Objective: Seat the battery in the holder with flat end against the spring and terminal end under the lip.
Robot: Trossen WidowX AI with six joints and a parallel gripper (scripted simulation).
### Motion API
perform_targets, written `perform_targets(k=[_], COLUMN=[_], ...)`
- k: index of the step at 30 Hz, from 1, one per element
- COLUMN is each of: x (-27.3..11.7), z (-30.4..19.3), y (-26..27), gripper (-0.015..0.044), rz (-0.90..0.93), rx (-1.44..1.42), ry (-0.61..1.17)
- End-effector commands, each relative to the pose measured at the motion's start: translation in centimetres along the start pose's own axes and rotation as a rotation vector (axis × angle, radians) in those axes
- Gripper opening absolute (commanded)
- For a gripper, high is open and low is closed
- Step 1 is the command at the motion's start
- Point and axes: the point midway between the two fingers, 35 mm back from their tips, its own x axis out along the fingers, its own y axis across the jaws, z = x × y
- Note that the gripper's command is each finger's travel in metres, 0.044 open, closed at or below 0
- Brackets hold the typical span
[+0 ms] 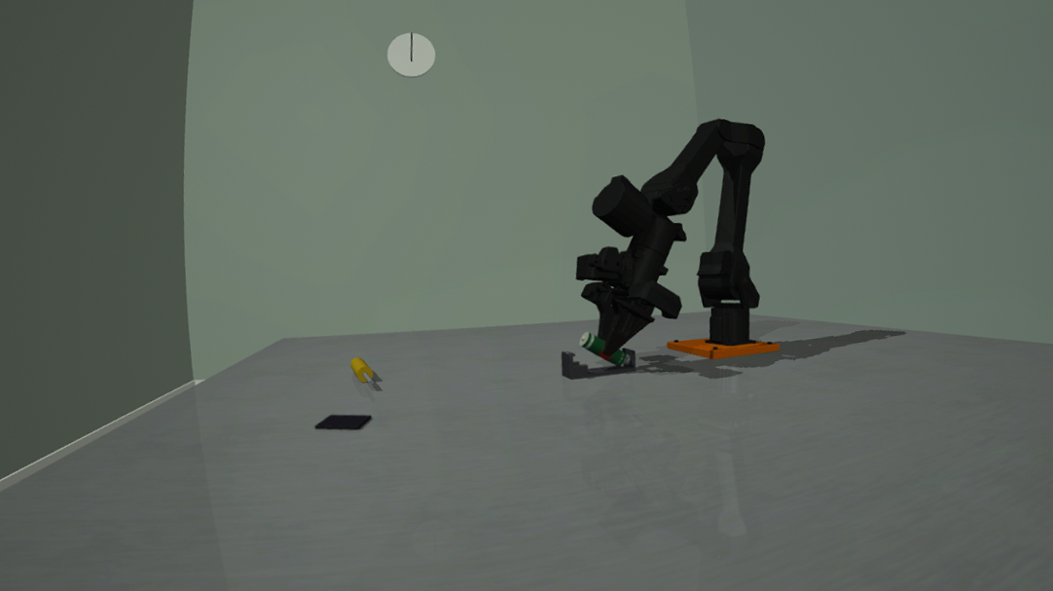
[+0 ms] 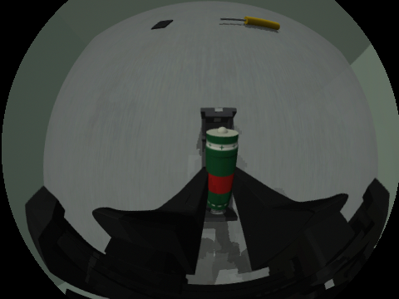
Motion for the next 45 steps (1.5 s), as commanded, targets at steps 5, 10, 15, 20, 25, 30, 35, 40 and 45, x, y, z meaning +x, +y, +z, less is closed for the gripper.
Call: perform_targets(k=[5,10,15,20,25,30,35,40,45], x=[0.07,0.07,0.07,0.07,0.06,0.06,0.07,0.16,0.27], z=[-0.45,-0.45,-0.46,-0.46,-0.47,-0.47,-0.46,-0.37,-0.27], y=[-0.03,-0.04,-0.05,-0.05,-0.06,-0.06,-0.06,-0.05,-0.04], gripper=[0.0069,0.0069,0.0069,0.0069,0.0069,0.0069,0.0069,0.0069,0.0069], rz=[0.001,0.004,0.006,0.006,0.008,0.010,0.010,0.008,0.007], rx=[-0.006,-0.006,-0.006,-0.006,-0.006,-0.006,-0.006,-0.008,-0.009], ry=[0.017,0.019,0.020,0.020,0.022,0.023,0.025,0.049,0.079])
